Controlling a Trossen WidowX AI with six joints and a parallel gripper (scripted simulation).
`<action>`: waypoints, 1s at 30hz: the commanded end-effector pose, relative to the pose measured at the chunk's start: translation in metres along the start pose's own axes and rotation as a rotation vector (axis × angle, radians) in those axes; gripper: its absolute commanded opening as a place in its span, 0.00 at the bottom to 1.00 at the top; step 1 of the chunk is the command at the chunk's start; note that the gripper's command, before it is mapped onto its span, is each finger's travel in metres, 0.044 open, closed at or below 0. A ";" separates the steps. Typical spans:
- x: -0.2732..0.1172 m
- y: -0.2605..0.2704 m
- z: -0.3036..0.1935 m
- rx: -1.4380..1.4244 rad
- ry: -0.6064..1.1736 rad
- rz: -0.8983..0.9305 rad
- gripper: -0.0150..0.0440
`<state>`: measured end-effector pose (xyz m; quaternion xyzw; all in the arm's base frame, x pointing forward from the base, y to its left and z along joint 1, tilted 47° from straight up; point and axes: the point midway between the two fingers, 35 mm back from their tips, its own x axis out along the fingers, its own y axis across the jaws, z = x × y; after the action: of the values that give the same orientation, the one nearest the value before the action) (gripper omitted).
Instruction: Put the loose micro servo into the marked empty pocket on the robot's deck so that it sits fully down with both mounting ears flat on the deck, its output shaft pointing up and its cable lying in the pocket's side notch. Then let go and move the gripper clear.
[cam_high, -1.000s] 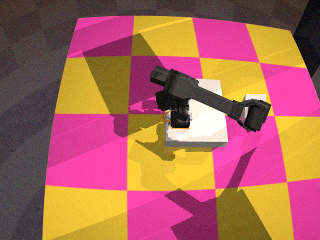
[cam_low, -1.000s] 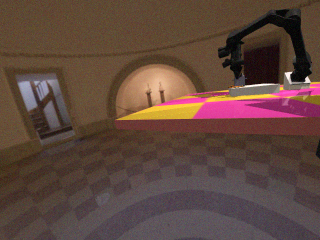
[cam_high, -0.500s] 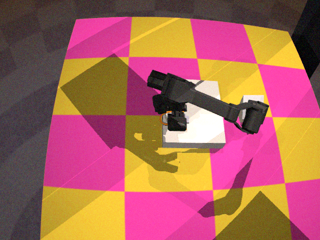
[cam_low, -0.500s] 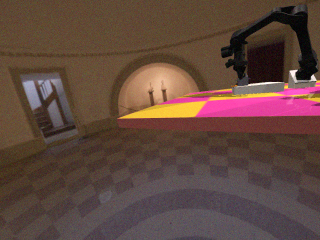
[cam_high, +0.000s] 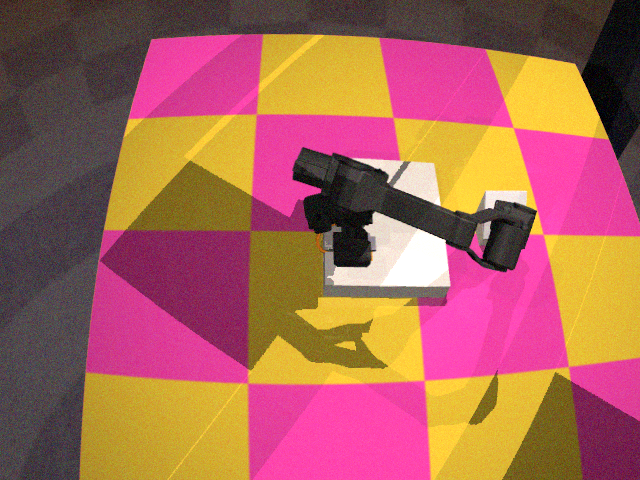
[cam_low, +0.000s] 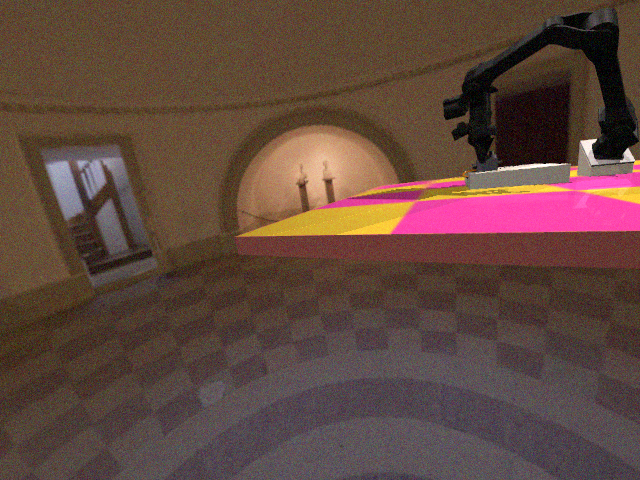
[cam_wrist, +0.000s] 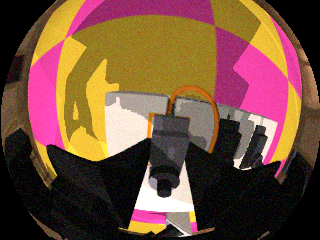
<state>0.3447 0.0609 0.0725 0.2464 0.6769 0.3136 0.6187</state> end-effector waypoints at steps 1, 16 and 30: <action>0.003 -0.001 0.000 0.007 -0.004 0.004 0.25; 0.018 0.000 0.000 0.007 -0.004 0.005 0.25; 0.020 0.000 0.000 0.007 -0.004 0.004 0.57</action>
<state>0.3420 0.0759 0.0576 0.2485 0.6762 0.3132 0.6188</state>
